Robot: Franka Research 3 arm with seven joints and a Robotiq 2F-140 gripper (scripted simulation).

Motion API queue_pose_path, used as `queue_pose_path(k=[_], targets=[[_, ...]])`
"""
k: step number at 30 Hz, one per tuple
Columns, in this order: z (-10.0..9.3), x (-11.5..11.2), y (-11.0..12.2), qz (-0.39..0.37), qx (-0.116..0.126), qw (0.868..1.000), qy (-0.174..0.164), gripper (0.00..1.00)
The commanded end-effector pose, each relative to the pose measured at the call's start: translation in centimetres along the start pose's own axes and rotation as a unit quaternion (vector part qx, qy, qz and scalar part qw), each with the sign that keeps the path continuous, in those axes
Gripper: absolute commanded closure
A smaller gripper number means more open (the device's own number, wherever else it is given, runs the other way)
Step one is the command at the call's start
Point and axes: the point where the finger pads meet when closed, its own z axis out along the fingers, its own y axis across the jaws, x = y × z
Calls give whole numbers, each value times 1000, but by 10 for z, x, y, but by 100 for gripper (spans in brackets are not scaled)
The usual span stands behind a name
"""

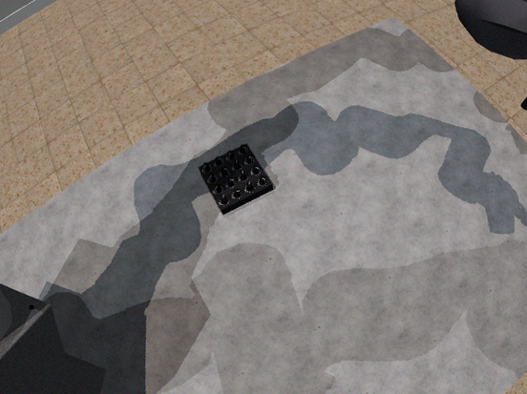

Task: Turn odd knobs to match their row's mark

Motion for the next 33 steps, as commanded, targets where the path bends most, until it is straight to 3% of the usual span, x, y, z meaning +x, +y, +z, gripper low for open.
queue_pose_path(k=[1,18,19,20,33], targets=[[-1,2,-5,-24,7,1000,-1,0],[-1,2,-5,-24,7,1000,-1,0],[-7,-8,14,-79,13,997,-3,0],[-8,-9,16,-86,14,996,-4,0],[-8,-9,16,-86,14,996,-4,0]])
